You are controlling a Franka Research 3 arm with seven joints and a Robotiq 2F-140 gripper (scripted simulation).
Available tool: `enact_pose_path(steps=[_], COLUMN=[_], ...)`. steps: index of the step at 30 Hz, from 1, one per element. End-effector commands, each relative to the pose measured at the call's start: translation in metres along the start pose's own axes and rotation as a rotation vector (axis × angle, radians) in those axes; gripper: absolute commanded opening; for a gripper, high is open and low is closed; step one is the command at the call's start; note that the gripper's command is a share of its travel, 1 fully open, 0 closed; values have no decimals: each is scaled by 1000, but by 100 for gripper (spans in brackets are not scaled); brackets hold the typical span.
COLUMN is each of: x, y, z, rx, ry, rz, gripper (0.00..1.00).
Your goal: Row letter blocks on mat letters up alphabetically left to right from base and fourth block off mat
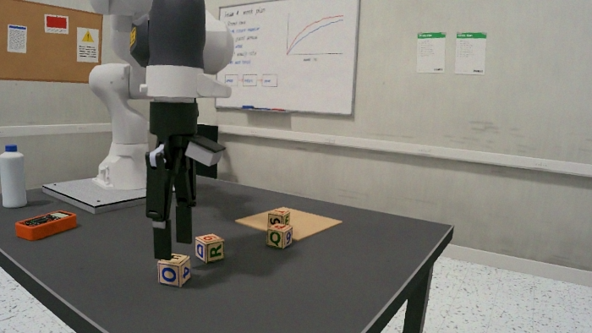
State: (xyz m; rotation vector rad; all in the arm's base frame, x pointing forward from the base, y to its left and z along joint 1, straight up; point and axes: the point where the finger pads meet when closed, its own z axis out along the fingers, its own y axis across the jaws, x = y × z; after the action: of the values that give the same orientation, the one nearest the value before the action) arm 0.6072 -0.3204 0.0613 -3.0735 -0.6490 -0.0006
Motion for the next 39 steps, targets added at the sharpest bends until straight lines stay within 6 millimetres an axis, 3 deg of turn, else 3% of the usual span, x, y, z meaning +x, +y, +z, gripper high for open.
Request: enact_pose_path(steps=[1, 39], x=[-1, -1], y=[1, 1], z=[2, 7], rx=[-1, -1], ry=[-1, -1], rz=[3, 3], gripper=[53, 53])
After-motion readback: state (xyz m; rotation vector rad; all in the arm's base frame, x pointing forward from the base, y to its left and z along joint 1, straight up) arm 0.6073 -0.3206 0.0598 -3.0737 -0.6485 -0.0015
